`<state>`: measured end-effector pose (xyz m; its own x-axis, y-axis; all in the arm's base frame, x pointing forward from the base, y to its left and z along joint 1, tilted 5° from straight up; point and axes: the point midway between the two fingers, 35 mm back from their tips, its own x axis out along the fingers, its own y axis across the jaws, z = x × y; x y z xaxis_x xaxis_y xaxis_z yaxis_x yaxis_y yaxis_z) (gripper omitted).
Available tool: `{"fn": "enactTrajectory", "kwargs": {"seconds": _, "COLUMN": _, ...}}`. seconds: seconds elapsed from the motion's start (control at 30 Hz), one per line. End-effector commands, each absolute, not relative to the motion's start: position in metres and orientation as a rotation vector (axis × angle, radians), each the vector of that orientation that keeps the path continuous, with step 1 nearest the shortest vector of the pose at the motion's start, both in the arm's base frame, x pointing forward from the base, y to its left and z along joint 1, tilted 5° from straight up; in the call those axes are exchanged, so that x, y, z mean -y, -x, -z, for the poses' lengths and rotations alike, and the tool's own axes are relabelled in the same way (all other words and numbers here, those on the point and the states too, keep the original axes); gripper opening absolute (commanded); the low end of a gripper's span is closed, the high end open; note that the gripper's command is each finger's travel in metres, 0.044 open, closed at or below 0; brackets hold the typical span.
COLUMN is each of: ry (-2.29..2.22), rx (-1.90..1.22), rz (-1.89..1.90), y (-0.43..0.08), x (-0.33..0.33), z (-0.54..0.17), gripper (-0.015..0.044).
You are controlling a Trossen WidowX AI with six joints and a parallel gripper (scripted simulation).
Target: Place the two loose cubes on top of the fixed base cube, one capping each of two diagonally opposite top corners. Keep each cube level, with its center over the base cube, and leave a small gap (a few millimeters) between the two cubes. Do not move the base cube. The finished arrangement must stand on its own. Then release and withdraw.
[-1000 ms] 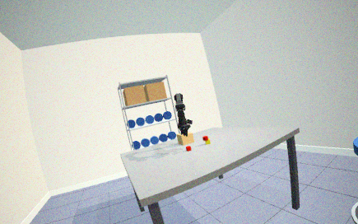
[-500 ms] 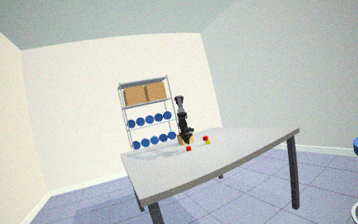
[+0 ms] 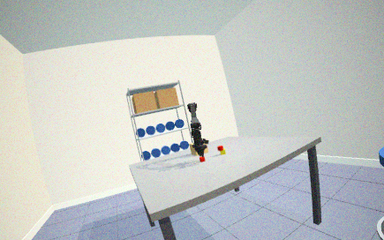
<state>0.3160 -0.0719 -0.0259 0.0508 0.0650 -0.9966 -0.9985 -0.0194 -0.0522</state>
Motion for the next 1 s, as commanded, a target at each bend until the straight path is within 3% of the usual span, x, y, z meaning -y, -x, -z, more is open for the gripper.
{"fn": "enactTrajectory", "kwargs": {"seconds": 0.0, "ry": 1.184, "rx": -1.125, "rz": -1.228, "y": -0.312, "x": 0.070, "z": 0.036, "gripper": 0.0265}}
{"fn": "enactTrajectory", "kwargs": {"seconds": 0.33, "ry": 1.183, "rx": -1.125, "rz": -1.228, "y": -0.312, "x": 0.069, "z": 0.048, "gripper": 0.0265}}
{"fn": "enactTrajectory", "kwargs": {"seconds": 0.53, "ry": 1.183, "rx": -1.125, "rz": -1.228, "y": -0.312, "x": 0.069, "z": 0.048, "gripper": 0.0107}}
{"fn": "enactTrajectory", "kwargs": {"seconds": 0.97, "ry": 1.184, "rx": -1.124, "rz": -1.227, "y": -0.316, "x": 0.072, "z": 0.023, "gripper": 0.0105}}
